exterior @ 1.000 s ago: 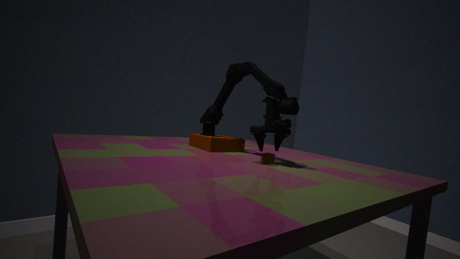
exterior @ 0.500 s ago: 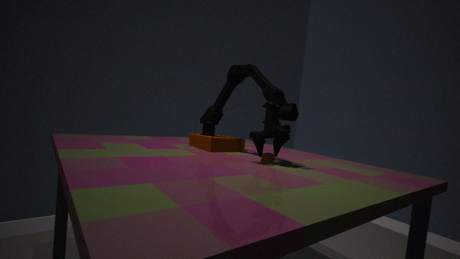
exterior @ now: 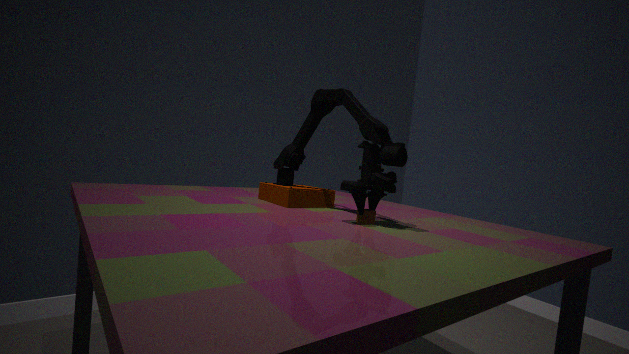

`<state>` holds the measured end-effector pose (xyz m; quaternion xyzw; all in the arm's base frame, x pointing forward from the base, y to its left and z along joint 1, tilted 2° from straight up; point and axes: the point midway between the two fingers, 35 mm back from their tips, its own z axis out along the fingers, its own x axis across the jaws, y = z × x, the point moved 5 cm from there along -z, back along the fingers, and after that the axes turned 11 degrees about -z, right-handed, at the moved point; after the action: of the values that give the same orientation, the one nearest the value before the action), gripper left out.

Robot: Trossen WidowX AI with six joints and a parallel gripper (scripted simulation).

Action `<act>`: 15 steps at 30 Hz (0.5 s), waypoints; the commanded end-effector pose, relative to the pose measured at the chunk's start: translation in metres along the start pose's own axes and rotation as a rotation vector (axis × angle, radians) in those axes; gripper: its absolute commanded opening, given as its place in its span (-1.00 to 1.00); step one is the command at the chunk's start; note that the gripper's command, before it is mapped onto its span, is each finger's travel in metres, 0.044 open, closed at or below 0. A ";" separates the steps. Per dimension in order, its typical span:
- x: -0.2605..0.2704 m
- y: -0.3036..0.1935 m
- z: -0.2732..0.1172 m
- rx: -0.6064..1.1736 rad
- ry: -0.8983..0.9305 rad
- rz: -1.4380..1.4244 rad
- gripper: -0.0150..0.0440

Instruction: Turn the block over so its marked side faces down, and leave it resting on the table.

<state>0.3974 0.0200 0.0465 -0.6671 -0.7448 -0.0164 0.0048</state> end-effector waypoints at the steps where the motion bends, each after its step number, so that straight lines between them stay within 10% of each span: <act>1: 0.000 0.000 0.001 0.000 -0.004 0.002 -0.05; 15: 0.000 0.000 -0.018 0.000 -0.004 0.002 -0.49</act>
<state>0.3959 0.0199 0.0496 -0.6672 -0.7447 -0.0126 0.0086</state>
